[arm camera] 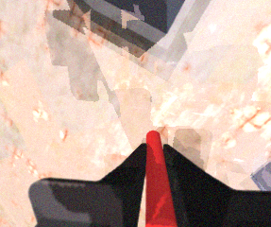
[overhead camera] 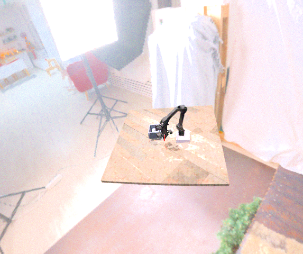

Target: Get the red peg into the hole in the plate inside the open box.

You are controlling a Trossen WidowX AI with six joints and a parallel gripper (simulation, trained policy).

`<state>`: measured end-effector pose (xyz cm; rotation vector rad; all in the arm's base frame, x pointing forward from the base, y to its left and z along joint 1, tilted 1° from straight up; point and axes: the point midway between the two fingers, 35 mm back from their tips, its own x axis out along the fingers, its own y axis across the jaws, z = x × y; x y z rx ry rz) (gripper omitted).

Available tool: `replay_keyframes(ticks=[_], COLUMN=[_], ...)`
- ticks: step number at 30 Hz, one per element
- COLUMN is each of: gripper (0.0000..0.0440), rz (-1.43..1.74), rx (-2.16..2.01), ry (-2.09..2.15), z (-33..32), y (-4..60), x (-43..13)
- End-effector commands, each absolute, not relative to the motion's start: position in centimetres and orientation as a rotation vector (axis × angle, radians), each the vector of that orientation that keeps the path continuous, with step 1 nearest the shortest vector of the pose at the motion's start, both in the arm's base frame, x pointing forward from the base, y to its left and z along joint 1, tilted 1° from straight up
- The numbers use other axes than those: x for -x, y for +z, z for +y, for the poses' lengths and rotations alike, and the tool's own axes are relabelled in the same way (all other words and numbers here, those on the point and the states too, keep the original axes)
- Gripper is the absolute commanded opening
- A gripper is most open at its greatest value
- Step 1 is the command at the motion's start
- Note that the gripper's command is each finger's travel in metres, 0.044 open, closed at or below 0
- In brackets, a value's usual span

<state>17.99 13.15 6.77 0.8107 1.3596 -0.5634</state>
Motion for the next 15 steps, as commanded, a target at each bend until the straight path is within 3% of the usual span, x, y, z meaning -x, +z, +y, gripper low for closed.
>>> replay_keyframes(ticks=[1,15], gripper=[0.0,0.0], rz=[1.319,1.193], rx=[-0.801,-0.792], ry=[-0.534,-0.536], z=[12.7,9.6], y=[8.5,13.2], x=[-19.0,-23.5])
